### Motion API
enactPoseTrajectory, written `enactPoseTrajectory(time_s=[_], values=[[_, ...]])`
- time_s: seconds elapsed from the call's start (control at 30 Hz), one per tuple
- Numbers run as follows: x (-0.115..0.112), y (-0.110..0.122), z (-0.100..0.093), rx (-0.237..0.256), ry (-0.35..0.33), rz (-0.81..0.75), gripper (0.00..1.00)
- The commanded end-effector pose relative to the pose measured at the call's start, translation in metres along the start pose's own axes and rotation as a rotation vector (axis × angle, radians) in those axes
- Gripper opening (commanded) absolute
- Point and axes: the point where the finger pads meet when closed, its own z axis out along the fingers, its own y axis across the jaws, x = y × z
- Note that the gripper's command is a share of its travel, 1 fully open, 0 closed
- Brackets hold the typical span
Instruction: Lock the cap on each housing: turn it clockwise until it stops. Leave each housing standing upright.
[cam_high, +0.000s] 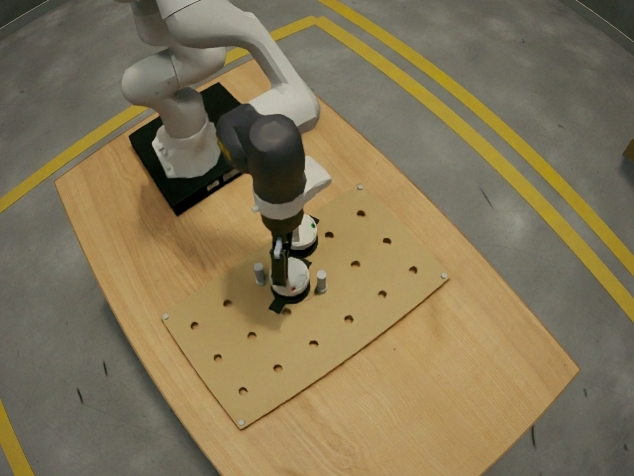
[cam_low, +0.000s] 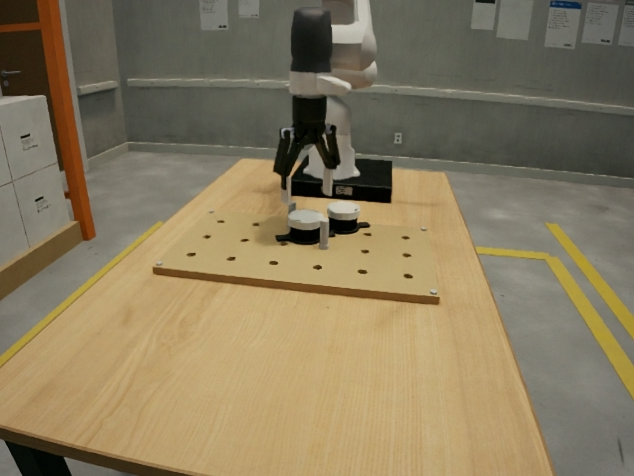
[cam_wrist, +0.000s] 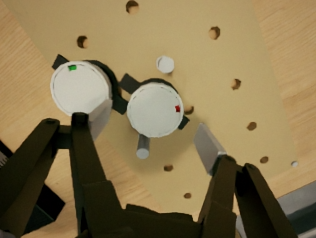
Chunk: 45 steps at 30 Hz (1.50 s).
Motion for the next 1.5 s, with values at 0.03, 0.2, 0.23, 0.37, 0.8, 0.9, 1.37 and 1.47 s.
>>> enactPoseTrajectory(time_s=[0.03,0.2,0.23,0.37,0.8,0.9,1.37,1.47], values=[[0.0,-0.003,-0.008,0.009,-0.004,-0.009,0.78],[0.0,-0.003,-0.015,0.009,-0.004,-0.009,0.78],[0.0,-0.003,-0.016,0.009,-0.004,-0.009,0.78],[0.0,-0.003,-0.017,0.009,-0.004,-0.009,0.78],[0.0,-0.002,-0.02,0.009,-0.004,-0.084,0.78],[-0.001,-0.001,-0.02,0.01,-0.003,-0.222,0.78],[-0.001,0.001,-0.02,0.01,-0.002,-0.362,0.78],[-0.001,0.001,-0.02,0.01,-0.002,-0.362,0.78]])
